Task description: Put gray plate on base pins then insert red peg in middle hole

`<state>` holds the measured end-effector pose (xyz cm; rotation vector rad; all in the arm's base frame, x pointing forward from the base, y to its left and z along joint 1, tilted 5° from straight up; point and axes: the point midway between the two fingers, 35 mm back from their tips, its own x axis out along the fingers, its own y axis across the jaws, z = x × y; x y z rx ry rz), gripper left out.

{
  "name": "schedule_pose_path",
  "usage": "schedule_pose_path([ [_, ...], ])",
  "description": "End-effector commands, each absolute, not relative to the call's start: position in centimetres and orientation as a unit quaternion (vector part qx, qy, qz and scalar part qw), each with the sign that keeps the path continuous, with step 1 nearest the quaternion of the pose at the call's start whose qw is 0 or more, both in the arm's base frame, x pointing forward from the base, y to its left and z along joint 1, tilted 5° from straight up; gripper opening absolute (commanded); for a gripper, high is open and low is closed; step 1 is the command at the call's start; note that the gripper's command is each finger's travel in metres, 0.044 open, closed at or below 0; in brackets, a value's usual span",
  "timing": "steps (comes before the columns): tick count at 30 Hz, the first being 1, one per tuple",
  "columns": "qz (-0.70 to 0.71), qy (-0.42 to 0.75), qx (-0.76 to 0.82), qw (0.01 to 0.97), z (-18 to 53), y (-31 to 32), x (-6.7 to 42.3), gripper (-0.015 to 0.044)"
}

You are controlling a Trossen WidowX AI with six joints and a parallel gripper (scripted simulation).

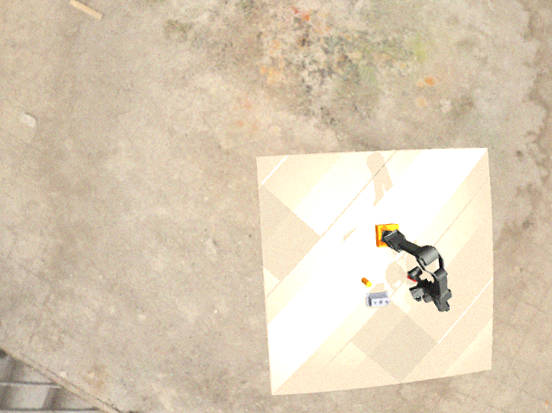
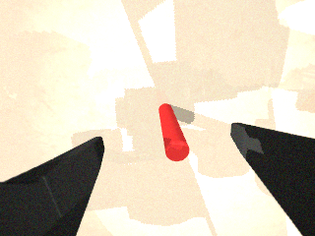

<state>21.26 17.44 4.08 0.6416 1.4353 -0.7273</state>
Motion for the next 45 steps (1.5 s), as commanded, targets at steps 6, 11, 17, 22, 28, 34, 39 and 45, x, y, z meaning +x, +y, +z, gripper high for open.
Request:
schedule_pose_path([
  [6,-0.322,0.634,0.279,0.645,2.5,17.2,21.0,0.0440],
  [11,-0.322,0.634,0.279,0.645,2.1,17.2,20.9,0.0414],
  [17,-0.322,0.634,0.279,0.645,2.1,17.2,20.9,0.0256],
  [22,-0.322,0.634,0.279,0.645,2.1,17.2,20.9,0.0125],
  [28,-0.322,0.634,0.279,0.645,2.1,17.2,20.9,0.0026],
  [34,-0.322,0.634,0.279,0.645,2.2,17.2,20.9,0.0000],
  [39,-0.321,0.634,0.279,0.645,3.1,17.4,21.1,0.0000],
  [45,-0.321,0.634,0.279,0.645,5.0,17.6,21.3,0.0000],
])
